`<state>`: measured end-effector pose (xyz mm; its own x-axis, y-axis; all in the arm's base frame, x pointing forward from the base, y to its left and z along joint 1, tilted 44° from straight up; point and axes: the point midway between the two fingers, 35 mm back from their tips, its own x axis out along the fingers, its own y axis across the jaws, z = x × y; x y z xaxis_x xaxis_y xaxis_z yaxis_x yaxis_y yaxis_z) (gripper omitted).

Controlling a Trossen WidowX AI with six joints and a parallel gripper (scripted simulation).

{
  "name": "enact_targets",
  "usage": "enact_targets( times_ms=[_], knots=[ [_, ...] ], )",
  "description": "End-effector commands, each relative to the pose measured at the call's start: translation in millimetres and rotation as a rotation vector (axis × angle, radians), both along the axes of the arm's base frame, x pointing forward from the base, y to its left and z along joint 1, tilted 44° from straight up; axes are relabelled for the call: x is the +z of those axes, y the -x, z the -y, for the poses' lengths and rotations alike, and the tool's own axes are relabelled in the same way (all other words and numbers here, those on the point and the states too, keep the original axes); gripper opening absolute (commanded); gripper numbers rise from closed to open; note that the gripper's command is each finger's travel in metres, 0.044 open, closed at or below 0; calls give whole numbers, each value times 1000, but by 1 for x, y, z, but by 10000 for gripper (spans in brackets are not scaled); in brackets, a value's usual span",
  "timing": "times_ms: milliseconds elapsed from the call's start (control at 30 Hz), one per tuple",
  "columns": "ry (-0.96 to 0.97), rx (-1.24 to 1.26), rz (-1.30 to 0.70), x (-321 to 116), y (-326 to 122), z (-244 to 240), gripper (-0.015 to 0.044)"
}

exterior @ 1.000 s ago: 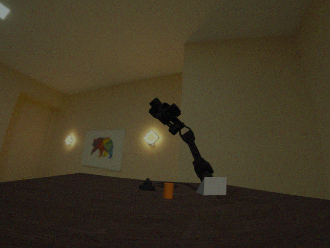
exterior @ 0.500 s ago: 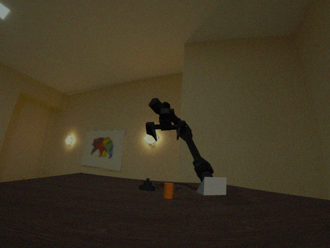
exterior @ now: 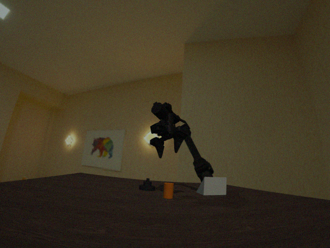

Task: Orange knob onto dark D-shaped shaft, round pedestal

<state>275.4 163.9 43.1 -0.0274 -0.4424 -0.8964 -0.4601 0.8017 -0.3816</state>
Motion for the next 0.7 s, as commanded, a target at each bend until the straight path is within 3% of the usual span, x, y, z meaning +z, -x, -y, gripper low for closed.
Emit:
enact_targets(
  times_ms=[0, 467, 667],
  knots=[
    [297, -443, 290, -36, 15, 31, 440],
    [297, -443, 290, -37, 16, 30, 440],
    [298, -443, 291, -63, 17, 54, 440]
  ],
)
